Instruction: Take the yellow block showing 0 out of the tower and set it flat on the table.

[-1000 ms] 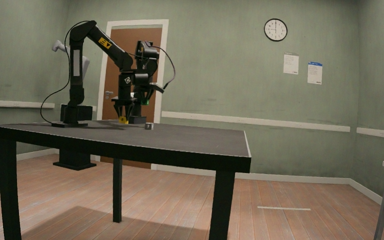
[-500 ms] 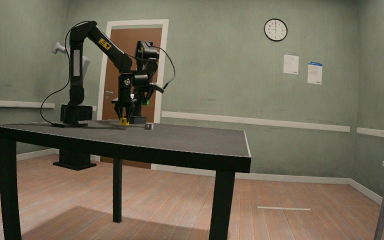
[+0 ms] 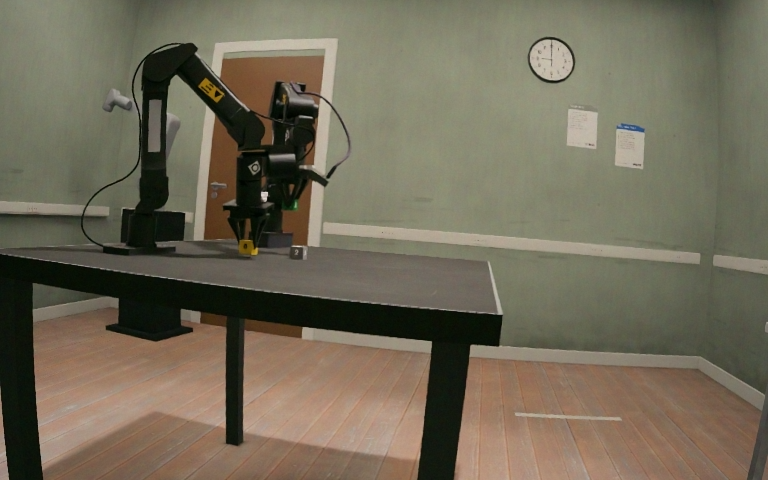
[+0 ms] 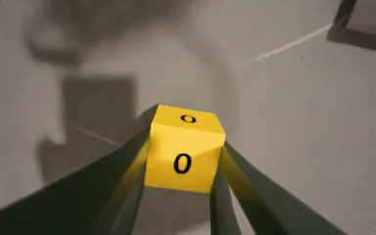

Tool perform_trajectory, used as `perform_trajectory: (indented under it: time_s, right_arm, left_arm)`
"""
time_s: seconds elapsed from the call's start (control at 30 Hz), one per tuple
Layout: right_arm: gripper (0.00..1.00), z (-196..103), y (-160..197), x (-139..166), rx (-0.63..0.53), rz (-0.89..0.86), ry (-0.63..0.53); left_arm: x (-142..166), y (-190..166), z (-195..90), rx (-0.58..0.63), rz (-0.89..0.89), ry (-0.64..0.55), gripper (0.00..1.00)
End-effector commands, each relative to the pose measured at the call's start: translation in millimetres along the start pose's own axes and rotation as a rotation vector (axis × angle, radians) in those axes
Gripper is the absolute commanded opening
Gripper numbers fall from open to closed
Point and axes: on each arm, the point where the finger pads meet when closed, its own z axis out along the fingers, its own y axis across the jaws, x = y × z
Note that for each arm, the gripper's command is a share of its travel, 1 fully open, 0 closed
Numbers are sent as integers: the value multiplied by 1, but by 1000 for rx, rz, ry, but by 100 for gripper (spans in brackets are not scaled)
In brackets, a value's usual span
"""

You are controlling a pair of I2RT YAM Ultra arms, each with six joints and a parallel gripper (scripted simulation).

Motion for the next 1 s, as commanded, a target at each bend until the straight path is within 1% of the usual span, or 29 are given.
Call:
perform_trajectory:
  time_s: [0.0,0.43,0.5,0.73,0.77,0.8,0.83,0.87,0.97]
  right_arm:
    - [27,7,1,3,-14,7,-7]
    - [27,12,1,4,-14,7,-7]
    - [27,5,2,3,-18,8,-4]
    - [27,5,1,2,-13,7,-8]
    - [38,5,1,2,-13,7,-8]
    - [43,5,1,2,-13,7,-8]
    - [54,4,2,2,-13,11,-8]
    - [56,1,3,-1,-6,9,-15]
    - [56,-4,3,-5,8,4,-28]
  left_arm:
    - [-4,-2,-11,34,-7,-19,27]
    - [-4,-2,-11,34,-7,-19,27]
    - [-4,-2,-11,34,-7,-19,27]
    - [-4,-2,-11,34,-7,-19,27]
    - [-4,-2,-11,34,-7,-19,27]
    - [-4,-2,-11,34,-7,-19,27]
    - [-4,-2,-11,34,-7,-19,27]
    - [-4,-2,-11,34,-7,-19,27]
    - [-4,-2,-11,34,-7,-19,27]
